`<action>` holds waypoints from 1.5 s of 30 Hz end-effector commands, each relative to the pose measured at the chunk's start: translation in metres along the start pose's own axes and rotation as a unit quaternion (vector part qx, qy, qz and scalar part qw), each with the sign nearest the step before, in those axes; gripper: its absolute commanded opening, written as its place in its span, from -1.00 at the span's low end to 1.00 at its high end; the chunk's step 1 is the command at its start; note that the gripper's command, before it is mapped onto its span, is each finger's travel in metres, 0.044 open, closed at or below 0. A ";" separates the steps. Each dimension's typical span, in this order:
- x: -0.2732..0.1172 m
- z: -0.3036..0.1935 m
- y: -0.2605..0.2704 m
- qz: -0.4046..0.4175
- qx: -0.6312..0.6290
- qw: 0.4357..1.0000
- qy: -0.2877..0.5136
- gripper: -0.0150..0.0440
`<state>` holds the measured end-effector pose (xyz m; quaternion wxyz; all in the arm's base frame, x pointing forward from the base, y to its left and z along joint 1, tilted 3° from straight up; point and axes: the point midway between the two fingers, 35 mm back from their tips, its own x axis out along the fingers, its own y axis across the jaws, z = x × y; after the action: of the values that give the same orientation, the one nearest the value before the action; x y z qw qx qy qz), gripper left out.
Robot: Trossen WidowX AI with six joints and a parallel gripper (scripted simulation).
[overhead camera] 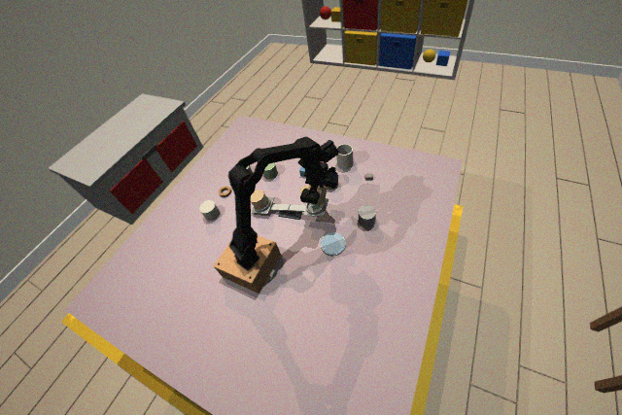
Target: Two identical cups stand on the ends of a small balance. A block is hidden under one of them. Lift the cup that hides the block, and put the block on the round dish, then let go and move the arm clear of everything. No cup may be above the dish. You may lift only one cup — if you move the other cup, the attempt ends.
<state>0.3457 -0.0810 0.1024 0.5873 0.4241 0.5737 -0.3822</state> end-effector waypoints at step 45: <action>-0.022 -0.002 -0.003 0.000 0.000 1.000 0.000 -0.49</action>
<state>0.3407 -0.0808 0.1239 0.5868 0.4239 0.5743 -0.3824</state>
